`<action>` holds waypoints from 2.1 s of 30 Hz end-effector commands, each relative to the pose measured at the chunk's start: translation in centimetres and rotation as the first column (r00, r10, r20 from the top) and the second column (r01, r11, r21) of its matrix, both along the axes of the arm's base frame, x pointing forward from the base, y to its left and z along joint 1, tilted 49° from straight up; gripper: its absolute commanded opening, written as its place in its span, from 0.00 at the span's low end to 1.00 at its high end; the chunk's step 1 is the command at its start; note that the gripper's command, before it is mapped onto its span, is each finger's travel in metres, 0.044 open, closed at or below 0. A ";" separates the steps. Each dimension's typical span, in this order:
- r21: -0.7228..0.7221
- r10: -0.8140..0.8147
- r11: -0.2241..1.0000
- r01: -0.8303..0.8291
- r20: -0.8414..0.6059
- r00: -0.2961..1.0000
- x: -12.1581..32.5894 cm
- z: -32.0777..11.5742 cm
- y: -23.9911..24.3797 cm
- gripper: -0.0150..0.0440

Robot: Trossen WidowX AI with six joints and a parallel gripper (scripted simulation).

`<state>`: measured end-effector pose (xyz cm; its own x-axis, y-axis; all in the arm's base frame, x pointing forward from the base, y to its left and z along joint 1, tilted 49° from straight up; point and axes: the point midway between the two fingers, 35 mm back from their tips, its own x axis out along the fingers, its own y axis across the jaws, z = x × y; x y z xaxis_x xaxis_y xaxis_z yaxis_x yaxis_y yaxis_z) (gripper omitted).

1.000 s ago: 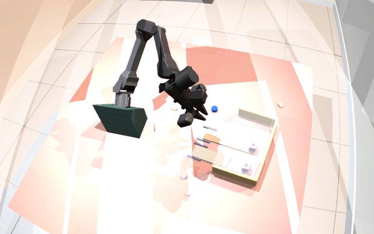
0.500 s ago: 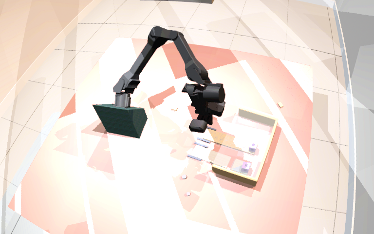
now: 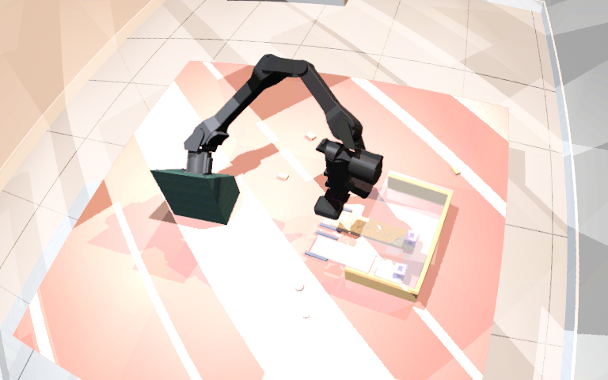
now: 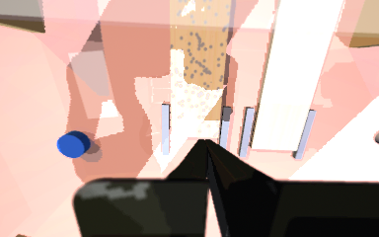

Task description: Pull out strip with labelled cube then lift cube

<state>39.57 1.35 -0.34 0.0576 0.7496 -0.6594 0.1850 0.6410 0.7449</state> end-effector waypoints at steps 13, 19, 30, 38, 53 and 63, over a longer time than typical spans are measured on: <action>-0.005 0.010 1.000 -0.010 -0.009 1.000 0.2 -1.9 1.9 0.25; -0.004 0.010 1.000 -0.010 -0.009 1.000 0.3 -2.5 2.7 0.25; -0.003 0.010 1.000 -0.010 -0.009 1.000 0.4 -3.5 4.2 0.25; -0.001 0.011 1.000 -0.011 -0.009 1.000 0.4 -4.3 5.2 0.25; 0.000 0.011 1.000 -0.011 -0.009 1.000 0.3 -4.5 5.6 0.25; 0.000 0.011 1.000 -0.011 -0.009 1.000 0.3 -4.6 5.6 0.25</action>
